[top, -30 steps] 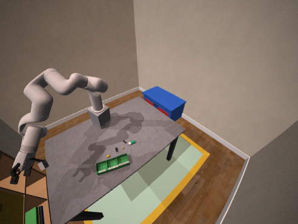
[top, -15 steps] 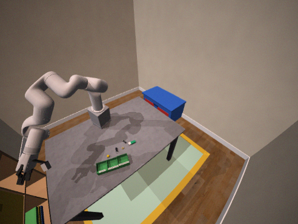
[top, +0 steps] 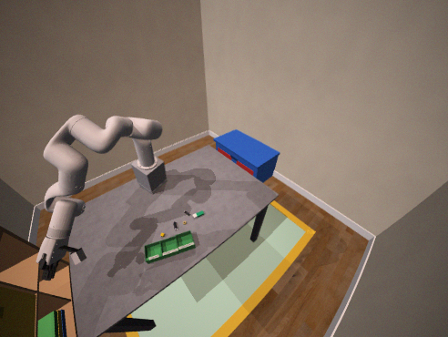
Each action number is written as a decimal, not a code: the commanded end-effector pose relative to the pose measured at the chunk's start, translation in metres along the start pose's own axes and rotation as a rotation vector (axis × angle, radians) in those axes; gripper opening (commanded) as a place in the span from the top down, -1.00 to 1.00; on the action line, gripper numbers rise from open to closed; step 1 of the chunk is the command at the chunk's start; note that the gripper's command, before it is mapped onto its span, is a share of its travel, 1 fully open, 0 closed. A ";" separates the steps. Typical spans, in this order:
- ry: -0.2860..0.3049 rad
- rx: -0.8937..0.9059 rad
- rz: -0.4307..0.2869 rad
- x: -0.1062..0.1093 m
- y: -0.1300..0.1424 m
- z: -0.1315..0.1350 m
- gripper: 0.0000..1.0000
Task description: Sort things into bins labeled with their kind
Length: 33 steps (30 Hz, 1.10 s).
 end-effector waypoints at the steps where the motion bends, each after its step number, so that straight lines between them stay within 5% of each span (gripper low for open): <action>1: -0.017 -0.077 -0.010 0.006 -0.017 0.013 0.85; 24: -0.137 -0.387 -0.019 0.037 -0.111 0.023 0.85; 27: -0.200 -0.495 -0.019 0.048 -0.133 0.020 0.85; 33: -0.200 -0.495 -0.019 0.056 -0.148 0.018 0.85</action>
Point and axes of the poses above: the point where the finger pads meet when closed, its own x axis back along the fingers, its own z axis across the jaws, y = z × x, the point moved 2 cm from there along x, back along the fingers, and after that the axes turned 11 degrees about -x, right-handed, at the moved point
